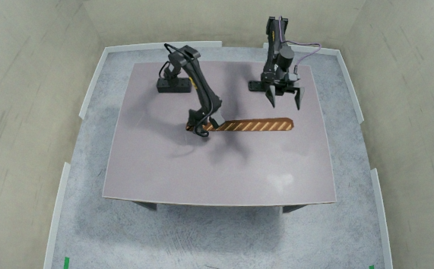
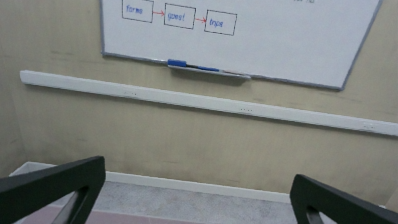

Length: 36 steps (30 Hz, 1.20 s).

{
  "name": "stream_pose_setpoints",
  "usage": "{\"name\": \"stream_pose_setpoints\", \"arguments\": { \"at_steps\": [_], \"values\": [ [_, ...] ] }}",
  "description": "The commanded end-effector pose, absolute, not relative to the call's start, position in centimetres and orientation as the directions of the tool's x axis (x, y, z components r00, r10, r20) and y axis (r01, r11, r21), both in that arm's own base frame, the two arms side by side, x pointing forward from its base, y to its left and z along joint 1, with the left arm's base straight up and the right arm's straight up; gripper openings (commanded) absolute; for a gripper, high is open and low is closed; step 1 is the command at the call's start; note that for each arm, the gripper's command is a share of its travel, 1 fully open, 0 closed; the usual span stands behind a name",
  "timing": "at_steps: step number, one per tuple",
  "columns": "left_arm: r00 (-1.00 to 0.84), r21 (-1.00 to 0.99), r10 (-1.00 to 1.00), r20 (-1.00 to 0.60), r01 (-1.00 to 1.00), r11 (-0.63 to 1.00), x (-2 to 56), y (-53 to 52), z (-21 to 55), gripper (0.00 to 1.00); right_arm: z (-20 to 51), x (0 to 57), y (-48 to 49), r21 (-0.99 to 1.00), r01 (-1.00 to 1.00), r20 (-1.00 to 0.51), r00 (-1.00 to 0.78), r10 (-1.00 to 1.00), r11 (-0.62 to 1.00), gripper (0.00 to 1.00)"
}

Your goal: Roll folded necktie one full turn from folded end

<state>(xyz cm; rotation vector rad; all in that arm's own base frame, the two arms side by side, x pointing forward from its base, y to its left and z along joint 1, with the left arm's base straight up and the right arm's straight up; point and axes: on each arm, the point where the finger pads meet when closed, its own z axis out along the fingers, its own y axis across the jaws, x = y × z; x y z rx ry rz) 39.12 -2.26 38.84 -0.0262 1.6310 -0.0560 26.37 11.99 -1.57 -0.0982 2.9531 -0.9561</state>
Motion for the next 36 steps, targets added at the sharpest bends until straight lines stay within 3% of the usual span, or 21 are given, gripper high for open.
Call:
{"name": "stream_pose_setpoints", "arguments": {
  "at_steps": [1,36],
  "values": [
    [0.018,-0.063,-0.063,-0.998,0.019,0.998,39.3,-2.0,41.8,1.0,-0.4,26.7,12.5,-0.594,-0.036,-0.034,-0.997,-0.069,0.804,0.17],
    [0.018,-0.063,-0.063,-0.998,0.019,0.998,39.3,-2.0,41.8,1.0,0.0,26.5,14.5,-0.594,-0.036,-0.034,-0.997,-0.069,0.804,0.17]
  ]
}}
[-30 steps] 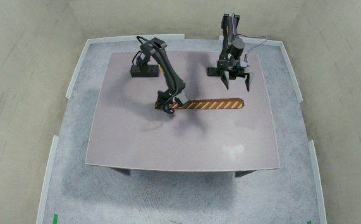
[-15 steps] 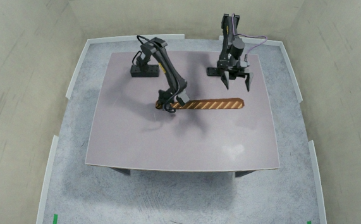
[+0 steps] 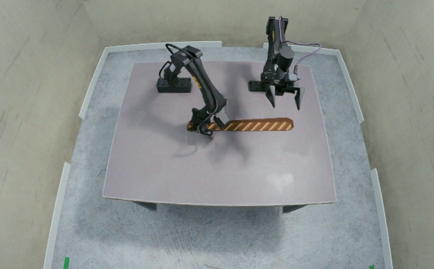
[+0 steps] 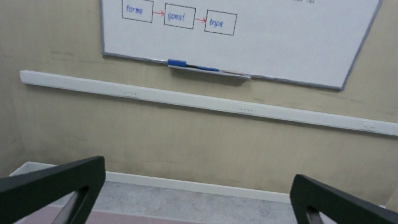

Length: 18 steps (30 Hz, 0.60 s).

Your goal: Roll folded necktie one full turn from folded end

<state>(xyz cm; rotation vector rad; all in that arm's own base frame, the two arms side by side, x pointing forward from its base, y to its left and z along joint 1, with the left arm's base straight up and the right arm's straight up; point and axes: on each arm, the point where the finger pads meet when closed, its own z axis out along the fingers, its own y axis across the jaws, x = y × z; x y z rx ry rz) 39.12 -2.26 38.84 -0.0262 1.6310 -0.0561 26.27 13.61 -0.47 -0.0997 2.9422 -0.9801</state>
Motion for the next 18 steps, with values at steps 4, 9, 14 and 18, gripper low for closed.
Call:
{"name": "stream_pose_setpoints", "arguments": {
  "at_steps": [4,9,14,18],
  "values": [
    [0.018,-0.063,-0.063,-0.998,0.019,0.998,39.29,-1.98,41.81,1.0,-0.22,26.52,14.64,-0.594,-0.036,-0.034,-0.997,-0.069,0.804,0.17],
    [0.018,-0.063,-0.063,-0.998,0.019,0.998,39.29,-1.98,41.81,1.0,-0.51,26.51,14.84,-0.594,-0.036,-0.034,-0.997,-0.069,0.804,0.17],
    [0.018,-0.063,-0.063,-0.998,0.019,0.998,39.29,-1.98,41.81,1.0,-0.69,26.5,14.96,-0.594,-0.036,-0.034,-0.997,-0.069,0.804,0.17],
    [0.018,-0.063,-0.063,-0.998,0.019,0.998,39.29,-1.98,41.81,1.0,-0.93,26.49,15.1,-0.594,-0.036,-0.034,-0.997,-0.069,0.804,0.17]
  ]
}}
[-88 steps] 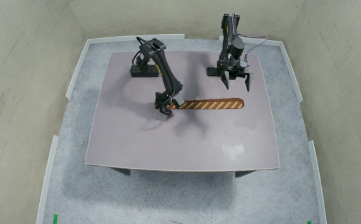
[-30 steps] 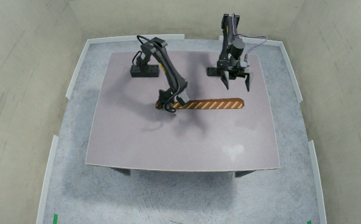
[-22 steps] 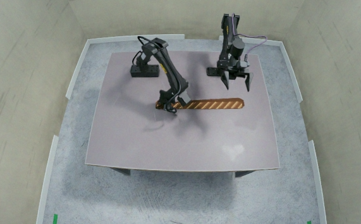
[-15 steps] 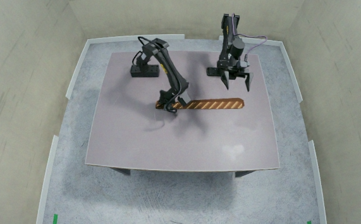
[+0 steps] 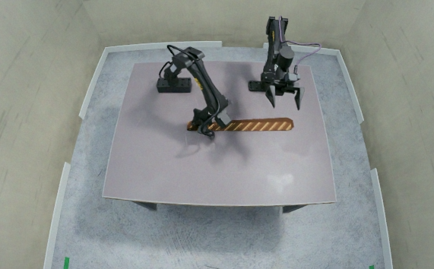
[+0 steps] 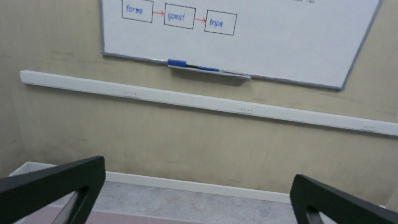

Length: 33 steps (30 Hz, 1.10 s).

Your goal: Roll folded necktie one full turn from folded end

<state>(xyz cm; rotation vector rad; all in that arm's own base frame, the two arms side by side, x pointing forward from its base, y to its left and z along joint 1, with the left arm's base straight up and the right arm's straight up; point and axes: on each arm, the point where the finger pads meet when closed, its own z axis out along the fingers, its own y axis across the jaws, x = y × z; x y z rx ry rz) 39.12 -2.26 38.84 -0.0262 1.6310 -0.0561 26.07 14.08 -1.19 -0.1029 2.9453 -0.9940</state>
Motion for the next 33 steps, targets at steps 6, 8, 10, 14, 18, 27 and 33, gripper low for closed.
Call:
{"name": "stream_pose_setpoints", "arguments": {
  "at_steps": [6,8,10,14,18,27,33],
  "values": [
    [0.018,-0.063,-0.063,-0.998,0.019,0.998,39.3,-2.0,41.8,1.0,-1.3,26.5,15.3,-0.594,-0.036,-0.034,-0.997,-0.069,0.804,0.17],
    [0.018,-0.063,-0.063,-0.998,0.019,0.998,39.3,-2.0,41.8,1.0,-1.4,26.5,15.3,-0.594,-0.036,-0.034,-0.997,-0.069,0.804,0.17],
    [0.018,-0.063,-0.063,-0.998,0.019,0.998,39.3,-2.0,41.8,1.0,-1.6,26.5,15.4,-0.594,-0.036,-0.034,-0.997,-0.069,0.804,0.17],
    [0.018,-0.063,-0.063,-0.998,0.019,0.998,39.3,-2.0,41.8,1.0,-1.7,26.5,15.4,-0.594,-0.036,-0.034,-0.997,-0.069,0.804,0.17],
    [0.018,-0.063,-0.063,-0.998,0.019,0.998,39.3,-2.0,41.8,1.0,-2.0,26.5,15.5,-0.594,-0.036,-0.034,-0.997,-0.069,0.804,0.17],
    [0.018,-0.063,-0.063,-0.998,0.019,0.998,39.3,-2.0,41.8,1.0,-2.1,26.4,15.7,-0.594,-0.036,-0.034,-0.997,-0.069,0.804,0.17],
    [0.018,-0.063,-0.063,-0.998,0.019,0.998,39.3,-2.0,41.8,1.0,-2.1,26.4,15.7,-0.594,-0.036,-0.034,-0.997,-0.069,0.804,0.17]
  ]
}}
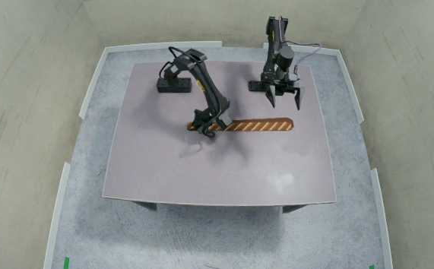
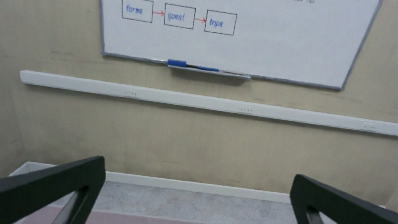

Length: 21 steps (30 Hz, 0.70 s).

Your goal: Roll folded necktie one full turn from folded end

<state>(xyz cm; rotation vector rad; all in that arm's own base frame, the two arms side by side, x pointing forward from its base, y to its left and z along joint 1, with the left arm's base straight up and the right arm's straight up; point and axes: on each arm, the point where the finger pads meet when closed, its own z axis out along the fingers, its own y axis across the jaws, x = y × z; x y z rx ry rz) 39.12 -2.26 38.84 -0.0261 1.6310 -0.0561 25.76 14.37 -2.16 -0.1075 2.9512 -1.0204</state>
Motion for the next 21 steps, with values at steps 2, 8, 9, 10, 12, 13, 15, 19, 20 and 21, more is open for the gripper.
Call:
{"name": "stream_pose_setpoints", "arguments": {
  "at_steps": [2,8,9,10,12,13,15,19,20,21],
  "values": [
    [0.018,-0.063,-0.063,-0.998,0.019,0.998,39.29,-1.98,41.81,1.0,-2.11,26.44,15.66,-0.594,-0.036,-0.034,-0.997,-0.069,0.804,0.17],
    [0.018,-0.063,-0.063,-0.998,0.019,0.998,39.29,-1.98,41.81,1.0,-2.11,26.44,15.66,-0.594,-0.036,-0.034,-0.997,-0.069,0.804,0.17],
    [0.018,-0.063,-0.063,-0.998,0.019,0.998,39.29,-1.98,41.81,1.0,-2.11,26.44,15.66,-0.594,-0.036,-0.034,-0.997,-0.069,0.804,0.17],
    [0.018,-0.063,-0.063,-0.998,0.019,0.998,39.29,-1.98,41.81,1.0,-2.11,26.44,15.66,-0.594,-0.036,-0.034,-0.997,-0.069,0.804,0.17],
    [0.018,-0.063,-0.063,-0.998,0.019,0.998,39.29,-1.98,41.81,1.0,-2.11,26.44,15.66,-0.594,-0.036,-0.034,-0.997,-0.069,0.804,0.17],
    [0.018,-0.063,-0.063,-0.998,0.019,0.998,39.29,-1.98,41.81,1.0,-2.11,26.44,15.66,-0.594,-0.036,-0.034,-0.997,-0.069,0.804,0.17],
    [0.018,-0.063,-0.063,-0.998,0.019,0.998,39.29,-1.98,41.81,1.0,-2.11,26.44,15.66,-0.594,-0.035,-0.034,-0.997,-0.068,0.804,0.17],
    [0.018,-0.063,-0.063,-0.998,0.019,0.998,39.29,-1.98,41.81,1.0,-2.11,26.44,15.66,-0.594,-0.032,-0.034,-0.997,-0.064,0.804,0.17],
    [0.018,-0.063,-0.063,-0.998,0.019,0.998,39.29,-1.98,41.81,1.0,-2.11,26.44,15.66,-0.594,-0.031,-0.034,-0.997,-0.063,0.804,0.17],
    [0.018,-0.063,-0.063,-0.998,0.019,0.998,39.29,-1.98,41.81,1.0,-2.11,26.44,15.66,-0.594,-0.03,-0.034,-0.998,-0.062,0.804,0.17]
  ]
}}
